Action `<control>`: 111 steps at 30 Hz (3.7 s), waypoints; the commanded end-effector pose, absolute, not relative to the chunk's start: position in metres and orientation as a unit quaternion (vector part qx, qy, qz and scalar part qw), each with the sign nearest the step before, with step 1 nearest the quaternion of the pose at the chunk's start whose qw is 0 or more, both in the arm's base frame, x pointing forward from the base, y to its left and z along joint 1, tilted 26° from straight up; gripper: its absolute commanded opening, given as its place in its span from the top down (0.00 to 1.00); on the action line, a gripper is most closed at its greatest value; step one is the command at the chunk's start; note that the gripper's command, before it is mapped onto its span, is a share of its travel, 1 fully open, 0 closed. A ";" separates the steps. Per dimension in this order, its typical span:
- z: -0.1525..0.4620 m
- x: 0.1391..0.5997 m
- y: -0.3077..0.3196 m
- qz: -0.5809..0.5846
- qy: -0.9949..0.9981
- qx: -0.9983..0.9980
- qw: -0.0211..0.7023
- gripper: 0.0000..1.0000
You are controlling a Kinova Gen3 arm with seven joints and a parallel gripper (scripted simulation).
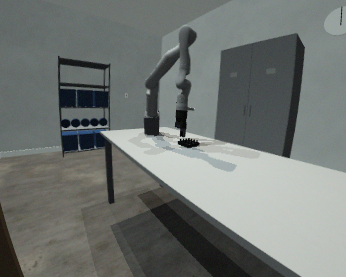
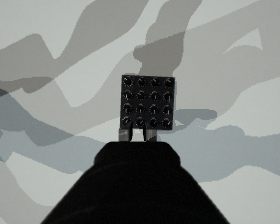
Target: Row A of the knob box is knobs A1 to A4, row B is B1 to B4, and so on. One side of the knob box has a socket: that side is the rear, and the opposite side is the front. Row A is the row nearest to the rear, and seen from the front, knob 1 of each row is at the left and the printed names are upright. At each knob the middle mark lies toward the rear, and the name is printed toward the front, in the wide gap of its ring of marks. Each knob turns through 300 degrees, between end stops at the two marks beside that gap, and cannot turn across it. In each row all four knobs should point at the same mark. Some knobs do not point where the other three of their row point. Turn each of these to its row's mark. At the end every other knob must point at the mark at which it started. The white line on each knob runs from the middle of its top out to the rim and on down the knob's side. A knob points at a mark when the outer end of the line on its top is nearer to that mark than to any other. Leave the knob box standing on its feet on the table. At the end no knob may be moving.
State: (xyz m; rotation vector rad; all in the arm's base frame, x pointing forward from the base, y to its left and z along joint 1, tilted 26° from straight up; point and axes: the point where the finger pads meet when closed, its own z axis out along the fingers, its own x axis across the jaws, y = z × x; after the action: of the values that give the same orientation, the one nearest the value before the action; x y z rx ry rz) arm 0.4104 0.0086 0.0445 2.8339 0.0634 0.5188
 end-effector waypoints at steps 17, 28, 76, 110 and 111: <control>0.052 0.411 0.017 0.183 0.027 0.975 0.125 0.54; 0.053 0.412 0.020 0.192 -0.037 0.974 0.112 0.54; 0.068 0.402 0.019 0.212 -0.743 0.631 -0.066 0.54; 0.068 0.402 0.019 0.212 -0.743 0.631 -0.066 0.54; 0.068 0.402 0.019 0.212 -0.743 0.631 -0.066 0.54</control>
State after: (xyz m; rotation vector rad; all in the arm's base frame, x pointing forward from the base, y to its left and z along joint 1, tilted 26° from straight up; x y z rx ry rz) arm 0.4022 0.0189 0.0676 2.0707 -2.4376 0.6959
